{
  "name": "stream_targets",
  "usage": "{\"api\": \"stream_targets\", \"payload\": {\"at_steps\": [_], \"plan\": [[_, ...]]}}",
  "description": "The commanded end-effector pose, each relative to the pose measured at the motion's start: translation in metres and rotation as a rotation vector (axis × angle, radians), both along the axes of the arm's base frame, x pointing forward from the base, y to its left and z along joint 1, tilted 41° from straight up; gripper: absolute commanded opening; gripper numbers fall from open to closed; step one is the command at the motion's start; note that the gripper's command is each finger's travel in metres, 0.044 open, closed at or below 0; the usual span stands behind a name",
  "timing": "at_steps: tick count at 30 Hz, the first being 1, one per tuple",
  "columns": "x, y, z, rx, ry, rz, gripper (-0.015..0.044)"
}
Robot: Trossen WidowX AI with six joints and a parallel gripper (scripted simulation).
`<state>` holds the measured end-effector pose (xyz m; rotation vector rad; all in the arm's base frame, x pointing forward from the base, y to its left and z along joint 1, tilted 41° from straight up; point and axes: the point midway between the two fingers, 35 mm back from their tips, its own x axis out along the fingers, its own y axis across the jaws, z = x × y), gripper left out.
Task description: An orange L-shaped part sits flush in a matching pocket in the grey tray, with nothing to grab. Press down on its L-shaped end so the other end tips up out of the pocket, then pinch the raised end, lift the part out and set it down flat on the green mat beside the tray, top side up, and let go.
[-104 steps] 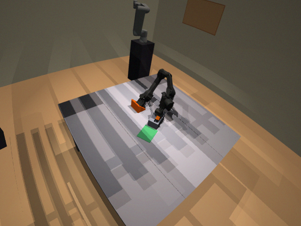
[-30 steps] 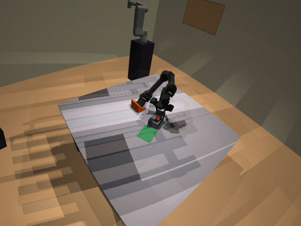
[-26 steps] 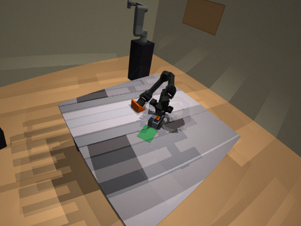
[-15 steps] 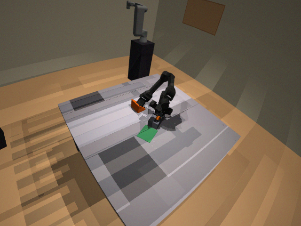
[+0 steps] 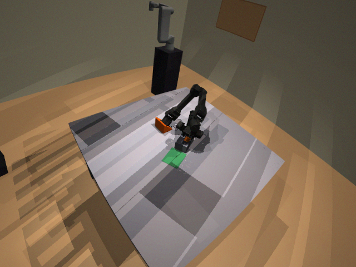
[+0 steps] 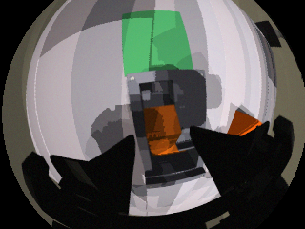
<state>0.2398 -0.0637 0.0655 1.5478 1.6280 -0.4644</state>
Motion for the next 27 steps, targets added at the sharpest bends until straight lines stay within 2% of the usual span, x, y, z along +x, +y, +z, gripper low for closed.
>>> {"api": "stream_targets", "payload": {"at_steps": [1,9,14,24,27], "plan": [[0.0004,0.0045,-0.0045,0.003,0.002,-0.006,0.0280],[0.0007,0.0117,-0.0121,0.004,0.001,-0.006,0.0280],[0.0005,0.0096,-0.0102,0.002,0.000,0.001,0.0149],[0.0005,0.0096,-0.0102,0.002,0.000,0.001,0.0082],[0.0005,0.0096,-0.0102,0.002,0.000,0.001,0.0003]]}}
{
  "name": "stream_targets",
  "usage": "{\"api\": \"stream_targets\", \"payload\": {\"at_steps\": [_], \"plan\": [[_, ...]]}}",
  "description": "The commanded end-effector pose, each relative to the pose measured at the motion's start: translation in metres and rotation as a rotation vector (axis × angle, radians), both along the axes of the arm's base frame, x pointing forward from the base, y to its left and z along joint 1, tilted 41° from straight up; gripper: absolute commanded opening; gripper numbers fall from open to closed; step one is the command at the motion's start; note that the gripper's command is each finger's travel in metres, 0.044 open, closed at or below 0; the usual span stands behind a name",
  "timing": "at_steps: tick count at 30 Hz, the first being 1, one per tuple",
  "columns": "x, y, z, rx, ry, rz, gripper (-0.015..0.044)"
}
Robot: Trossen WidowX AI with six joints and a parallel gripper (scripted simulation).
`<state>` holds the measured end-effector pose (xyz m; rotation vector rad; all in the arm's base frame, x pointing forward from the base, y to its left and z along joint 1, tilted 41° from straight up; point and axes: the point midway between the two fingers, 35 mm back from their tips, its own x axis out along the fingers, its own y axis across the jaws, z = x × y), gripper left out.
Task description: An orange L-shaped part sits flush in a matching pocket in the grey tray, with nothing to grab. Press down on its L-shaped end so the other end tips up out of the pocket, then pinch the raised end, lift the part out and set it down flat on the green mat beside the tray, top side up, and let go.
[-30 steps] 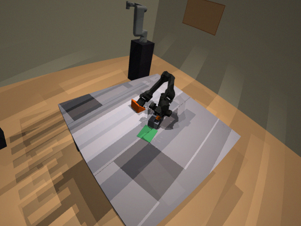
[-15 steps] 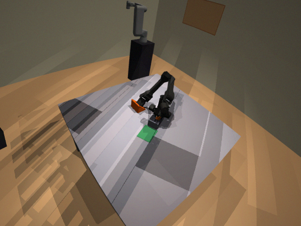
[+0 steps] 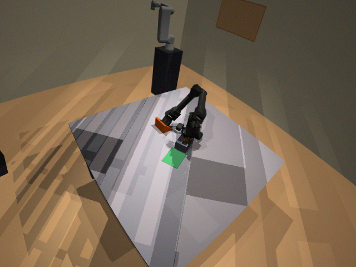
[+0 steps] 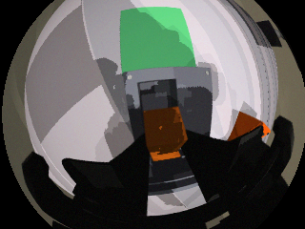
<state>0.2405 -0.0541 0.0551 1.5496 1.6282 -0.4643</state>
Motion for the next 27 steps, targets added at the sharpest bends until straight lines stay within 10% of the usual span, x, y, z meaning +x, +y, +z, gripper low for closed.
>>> {"api": "stream_targets", "payload": {"at_steps": [1,27], "plan": [[0.000,0.000,0.000,0.000,0.000,0.002,0.0000],[-0.003,-0.020,0.024,0.001,0.002,-0.004,0.0000]]}}
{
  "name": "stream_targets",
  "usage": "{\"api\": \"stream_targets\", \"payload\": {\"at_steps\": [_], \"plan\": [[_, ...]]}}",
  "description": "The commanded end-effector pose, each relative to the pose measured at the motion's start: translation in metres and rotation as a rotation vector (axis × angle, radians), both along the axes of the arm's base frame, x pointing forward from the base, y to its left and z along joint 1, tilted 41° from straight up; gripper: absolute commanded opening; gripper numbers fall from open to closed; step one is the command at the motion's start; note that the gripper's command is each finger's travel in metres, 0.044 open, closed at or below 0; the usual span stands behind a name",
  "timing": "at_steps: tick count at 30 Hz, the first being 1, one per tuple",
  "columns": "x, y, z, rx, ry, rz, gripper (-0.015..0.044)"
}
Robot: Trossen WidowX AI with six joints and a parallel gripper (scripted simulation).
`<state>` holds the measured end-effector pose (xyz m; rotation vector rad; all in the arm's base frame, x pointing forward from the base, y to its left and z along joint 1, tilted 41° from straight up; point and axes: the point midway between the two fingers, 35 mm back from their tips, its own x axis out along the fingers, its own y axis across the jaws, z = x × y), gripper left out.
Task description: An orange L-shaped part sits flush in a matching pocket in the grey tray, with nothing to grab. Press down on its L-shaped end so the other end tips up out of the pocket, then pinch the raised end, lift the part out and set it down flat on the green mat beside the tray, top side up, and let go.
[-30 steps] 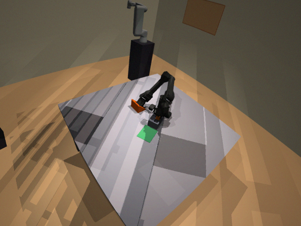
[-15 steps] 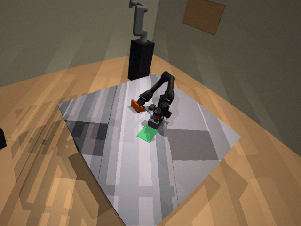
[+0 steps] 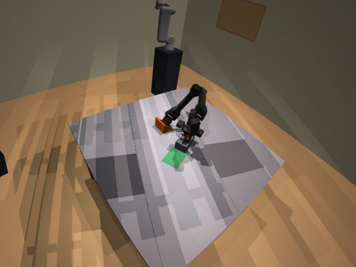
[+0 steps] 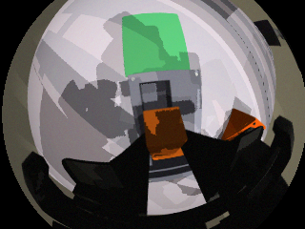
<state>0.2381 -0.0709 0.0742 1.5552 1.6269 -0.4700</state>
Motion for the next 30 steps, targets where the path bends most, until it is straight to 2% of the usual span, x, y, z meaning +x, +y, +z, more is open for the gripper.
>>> {"api": "stream_targets", "payload": {"at_steps": [1,30], "plan": [[-0.001,-0.004,0.006,0.000,-0.002,0.002,0.0000],[-0.005,-0.034,0.040,-0.001,0.000,0.001,0.0000]]}}
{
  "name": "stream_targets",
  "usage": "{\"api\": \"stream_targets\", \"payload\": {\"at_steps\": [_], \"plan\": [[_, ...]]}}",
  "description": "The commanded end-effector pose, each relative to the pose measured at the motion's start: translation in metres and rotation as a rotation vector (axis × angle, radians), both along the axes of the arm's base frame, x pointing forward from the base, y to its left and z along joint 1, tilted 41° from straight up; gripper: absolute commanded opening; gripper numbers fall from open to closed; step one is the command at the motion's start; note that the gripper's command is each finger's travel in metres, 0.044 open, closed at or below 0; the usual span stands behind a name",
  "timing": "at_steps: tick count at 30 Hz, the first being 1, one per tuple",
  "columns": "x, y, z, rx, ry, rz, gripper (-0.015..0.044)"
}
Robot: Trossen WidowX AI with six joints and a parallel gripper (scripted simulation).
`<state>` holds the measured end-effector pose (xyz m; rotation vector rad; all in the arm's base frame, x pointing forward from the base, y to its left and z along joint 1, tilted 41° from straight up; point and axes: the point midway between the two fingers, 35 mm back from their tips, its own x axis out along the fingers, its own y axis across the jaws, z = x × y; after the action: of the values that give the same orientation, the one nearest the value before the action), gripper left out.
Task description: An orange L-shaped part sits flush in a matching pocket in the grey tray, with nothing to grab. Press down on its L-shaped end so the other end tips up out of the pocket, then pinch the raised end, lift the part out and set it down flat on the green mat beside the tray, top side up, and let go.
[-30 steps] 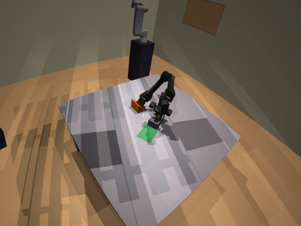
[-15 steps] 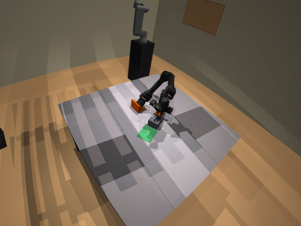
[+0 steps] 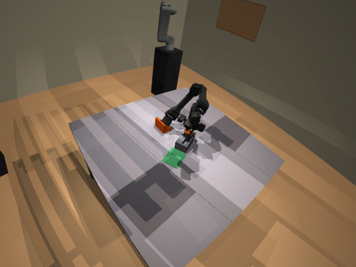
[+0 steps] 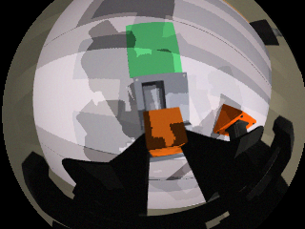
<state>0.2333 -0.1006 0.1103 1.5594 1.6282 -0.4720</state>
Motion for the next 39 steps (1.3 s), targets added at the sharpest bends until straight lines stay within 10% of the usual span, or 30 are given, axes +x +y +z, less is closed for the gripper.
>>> {"api": "stream_targets", "payload": {"at_steps": [1,39], "plan": [[-0.001,-0.005,0.005,-0.003,-0.003,0.004,0.0000],[0.020,-0.085,-0.051,-0.010,-0.006,0.004,0.0000]]}}
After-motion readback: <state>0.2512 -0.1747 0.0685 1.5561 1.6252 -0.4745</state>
